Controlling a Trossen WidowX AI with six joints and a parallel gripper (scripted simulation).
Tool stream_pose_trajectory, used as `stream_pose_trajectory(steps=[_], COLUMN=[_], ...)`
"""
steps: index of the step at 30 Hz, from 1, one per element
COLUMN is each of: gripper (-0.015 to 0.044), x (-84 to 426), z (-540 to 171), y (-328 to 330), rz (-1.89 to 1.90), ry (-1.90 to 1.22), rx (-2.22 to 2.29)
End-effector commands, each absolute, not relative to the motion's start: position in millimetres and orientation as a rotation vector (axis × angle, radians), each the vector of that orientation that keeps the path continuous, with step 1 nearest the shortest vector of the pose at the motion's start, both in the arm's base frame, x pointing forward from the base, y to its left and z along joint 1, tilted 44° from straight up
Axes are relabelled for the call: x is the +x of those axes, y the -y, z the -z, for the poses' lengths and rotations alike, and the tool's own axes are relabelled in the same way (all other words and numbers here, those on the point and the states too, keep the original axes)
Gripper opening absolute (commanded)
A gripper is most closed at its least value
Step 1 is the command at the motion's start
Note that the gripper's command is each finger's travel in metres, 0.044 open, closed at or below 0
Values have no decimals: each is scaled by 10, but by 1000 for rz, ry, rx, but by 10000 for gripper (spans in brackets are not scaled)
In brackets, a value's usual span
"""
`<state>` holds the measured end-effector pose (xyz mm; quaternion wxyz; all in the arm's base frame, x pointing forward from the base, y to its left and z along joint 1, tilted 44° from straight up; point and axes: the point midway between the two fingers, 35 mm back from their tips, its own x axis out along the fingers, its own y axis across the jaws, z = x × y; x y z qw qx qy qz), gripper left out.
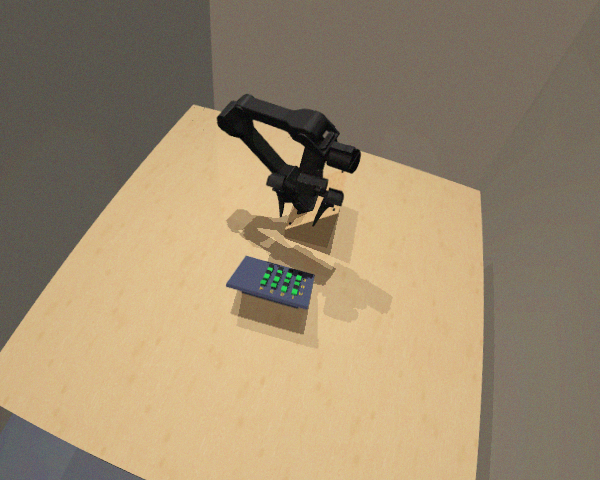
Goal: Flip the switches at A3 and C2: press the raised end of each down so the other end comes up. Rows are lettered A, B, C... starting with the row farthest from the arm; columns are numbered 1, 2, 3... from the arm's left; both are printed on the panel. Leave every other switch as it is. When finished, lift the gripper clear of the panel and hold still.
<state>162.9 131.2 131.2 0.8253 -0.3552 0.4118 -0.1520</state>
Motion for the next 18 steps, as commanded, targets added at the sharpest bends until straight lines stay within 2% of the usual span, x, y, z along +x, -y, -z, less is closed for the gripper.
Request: stream_pose_trajectory(steps=[1, 11, 15, 18], gripper=[374, 111, 6, 0], x=[1644, 2557, 2620, 2620], z=[-1303, -1013, -1011, -1011], y=[-1309, -887, -832, -832], rz=[322, 322, 329, 329], ry=[-878, -902, -898, -898], rx=[-754, -723, -725, -725])
